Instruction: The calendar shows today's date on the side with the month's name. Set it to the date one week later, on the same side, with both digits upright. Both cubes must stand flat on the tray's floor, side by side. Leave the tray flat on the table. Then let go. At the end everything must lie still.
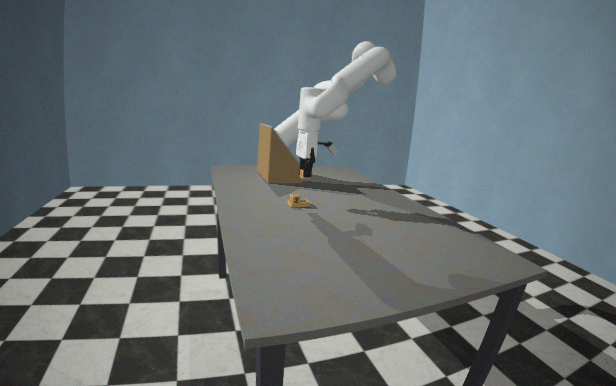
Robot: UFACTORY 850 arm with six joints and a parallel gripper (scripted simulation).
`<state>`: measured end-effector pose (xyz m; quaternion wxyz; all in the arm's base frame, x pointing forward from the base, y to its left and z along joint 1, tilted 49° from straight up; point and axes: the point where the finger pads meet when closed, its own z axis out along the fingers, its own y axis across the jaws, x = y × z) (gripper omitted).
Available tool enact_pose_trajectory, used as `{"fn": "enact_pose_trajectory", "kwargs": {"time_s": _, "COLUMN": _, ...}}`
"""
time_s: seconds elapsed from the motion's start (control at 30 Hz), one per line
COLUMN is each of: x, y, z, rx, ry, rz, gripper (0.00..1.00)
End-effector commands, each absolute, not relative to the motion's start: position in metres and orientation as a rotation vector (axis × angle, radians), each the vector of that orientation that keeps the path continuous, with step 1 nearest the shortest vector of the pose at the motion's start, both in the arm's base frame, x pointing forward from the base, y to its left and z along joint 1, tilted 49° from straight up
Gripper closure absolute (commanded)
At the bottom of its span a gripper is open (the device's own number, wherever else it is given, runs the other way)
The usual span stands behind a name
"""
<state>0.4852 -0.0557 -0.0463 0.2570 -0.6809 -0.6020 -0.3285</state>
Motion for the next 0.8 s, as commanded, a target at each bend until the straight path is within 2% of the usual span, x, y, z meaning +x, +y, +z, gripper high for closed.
{"fn": "enact_pose_trajectory", "kwargs": {"time_s": 0.0, "x": 0.486, "y": -0.057, "z": -0.045, "rx": -1.848, "ry": -1.634, "rz": -0.892, "gripper": 0.71}}
{"fn": "enact_pose_trajectory", "kwargs": {"time_s": 0.77, "x": 0.491, "y": -0.032, "z": -0.020, "rx": -1.368, "ry": -2.226, "rz": -1.117, "gripper": 0.71}}
